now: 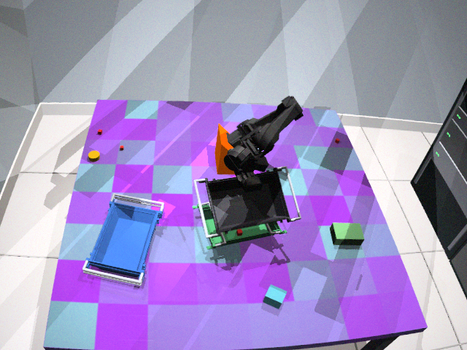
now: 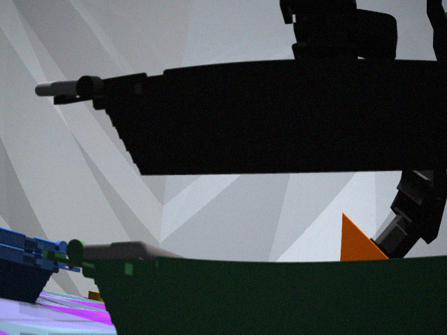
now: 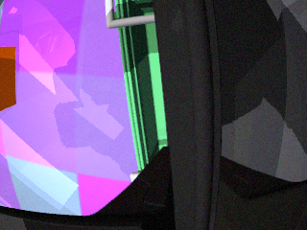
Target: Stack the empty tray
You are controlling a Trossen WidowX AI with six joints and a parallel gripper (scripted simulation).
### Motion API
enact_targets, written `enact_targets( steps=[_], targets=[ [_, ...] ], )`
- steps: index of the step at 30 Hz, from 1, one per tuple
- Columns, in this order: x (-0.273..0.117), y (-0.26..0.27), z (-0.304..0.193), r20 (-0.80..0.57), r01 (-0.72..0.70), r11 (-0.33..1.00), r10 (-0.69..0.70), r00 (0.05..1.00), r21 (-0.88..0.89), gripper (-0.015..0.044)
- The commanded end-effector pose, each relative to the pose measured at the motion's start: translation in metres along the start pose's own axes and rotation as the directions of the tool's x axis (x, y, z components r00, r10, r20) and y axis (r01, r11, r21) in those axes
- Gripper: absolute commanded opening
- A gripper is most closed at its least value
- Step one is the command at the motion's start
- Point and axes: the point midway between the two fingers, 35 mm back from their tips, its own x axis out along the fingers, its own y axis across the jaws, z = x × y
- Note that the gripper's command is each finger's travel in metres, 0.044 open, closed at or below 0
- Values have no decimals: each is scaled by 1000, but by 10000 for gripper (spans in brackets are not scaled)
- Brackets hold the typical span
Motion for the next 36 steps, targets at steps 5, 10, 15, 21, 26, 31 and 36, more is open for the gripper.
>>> enact_targets(
  steps=[5, 10, 15, 21, 26, 31, 36],
  targets=[
    [8, -2, -2, -2, 16, 1000, -16, 1000, 0, 0],
    [16, -2, -2, -2, 16, 1000, -16, 1000, 0, 0],
    [24, -2, -2, -2, 16, 1000, -16, 1000, 0, 0],
    [34, -1, -2, -2, 16, 1000, -16, 1000, 0, 0],
    [41, 0, -2, -1, 16, 1000, -16, 1000, -1, 0],
    [45, 2, -3, -1, 16, 1000, -16, 1000, -1, 0],
    [48, 5, -3, -1, 16, 1000, -16, 1000, -1, 0]
  ],
)
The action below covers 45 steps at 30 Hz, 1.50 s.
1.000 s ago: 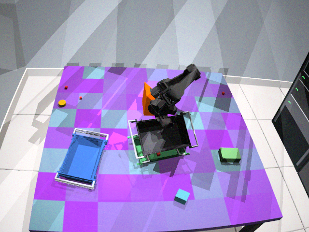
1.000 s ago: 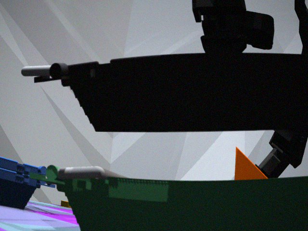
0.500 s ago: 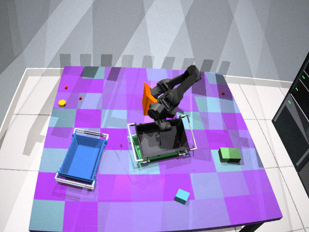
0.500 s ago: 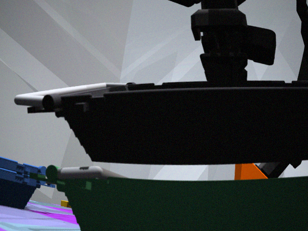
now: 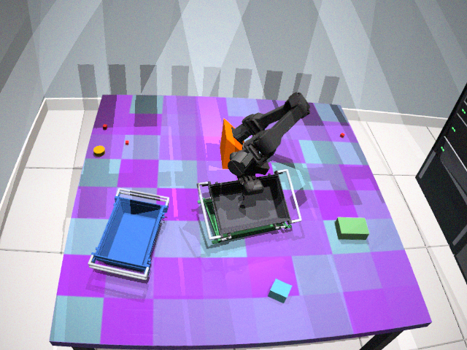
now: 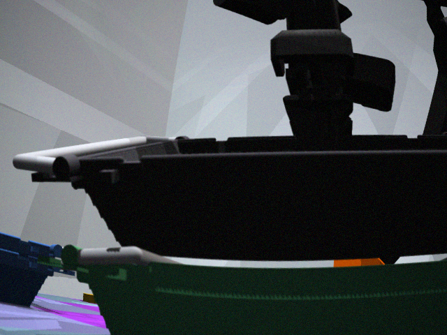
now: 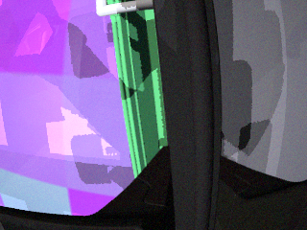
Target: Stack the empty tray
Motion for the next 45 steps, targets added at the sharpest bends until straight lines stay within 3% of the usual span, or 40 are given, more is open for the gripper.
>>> enact_targets(
  steps=[1, 45],
  targets=[
    [1, 1, 1, -3, 6, 1000, -6, 1000, 0, 0],
    [32, 20, 1, -1, 6, 1000, -6, 1000, 0, 0]
  ],
)
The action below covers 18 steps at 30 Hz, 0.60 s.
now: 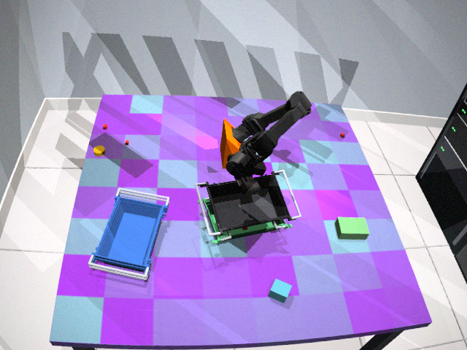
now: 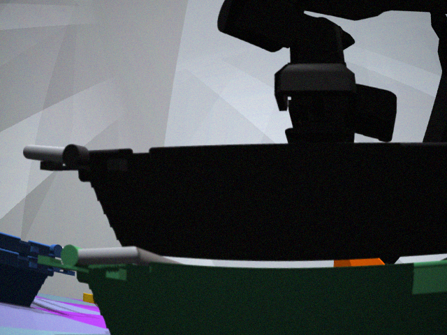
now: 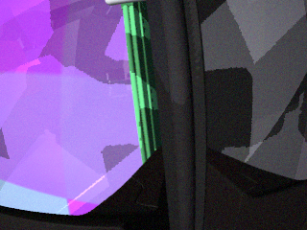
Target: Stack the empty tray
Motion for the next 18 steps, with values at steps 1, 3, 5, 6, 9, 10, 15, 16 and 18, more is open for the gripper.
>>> enact_targets(
  steps=[1, 3, 5, 6, 9, 10, 15, 16, 18],
  targets=[
    [8, 5, 2, -1, -21, 1000, 21, 1000, 1, 0],
    [8, 5, 2, -1, -21, 1000, 21, 1000, 1, 0],
    [8, 5, 2, -1, -21, 1000, 21, 1000, 1, 0],
    [8, 5, 2, -1, -21, 1000, 21, 1000, 1, 0],
    [8, 5, 2, -1, -21, 1000, 21, 1000, 1, 0],
    [9, 5, 2, -1, -21, 1000, 21, 1000, 1, 0],
    [15, 7, 2, -1, -21, 1000, 21, 1000, 1, 0],
    [16, 8, 2, -1, -21, 1000, 21, 1000, 1, 0],
    [16, 8, 2, -1, -21, 1000, 21, 1000, 1, 0]
  ],
)
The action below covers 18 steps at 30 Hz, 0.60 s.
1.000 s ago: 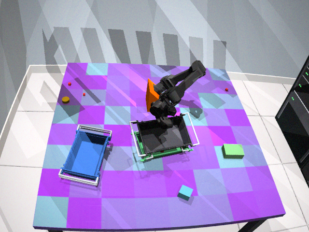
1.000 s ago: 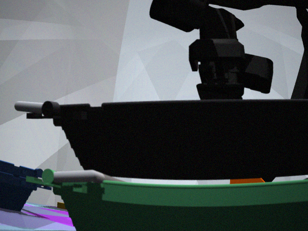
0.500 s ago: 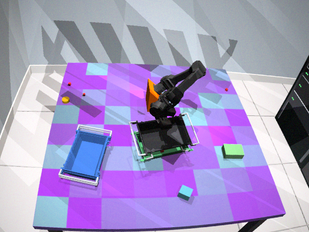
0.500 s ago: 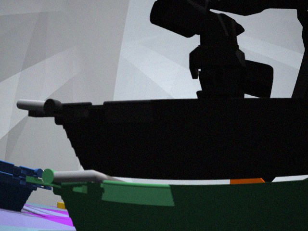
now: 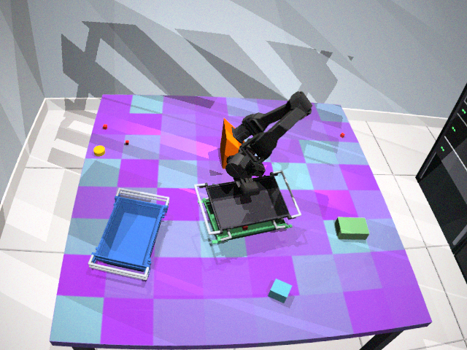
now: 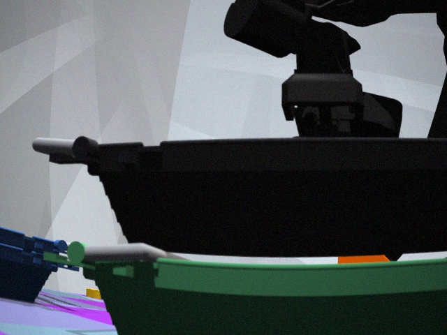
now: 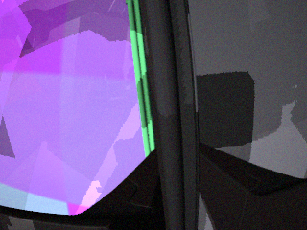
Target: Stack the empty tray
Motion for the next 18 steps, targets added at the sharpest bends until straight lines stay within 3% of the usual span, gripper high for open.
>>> enact_targets(
  steps=[1, 18],
  targets=[
    [6, 4, 2, 1, -21, 1000, 21, 1000, 3, 0],
    [15, 6, 2, 1, -21, 1000, 21, 1000, 3, 0]
  ],
)
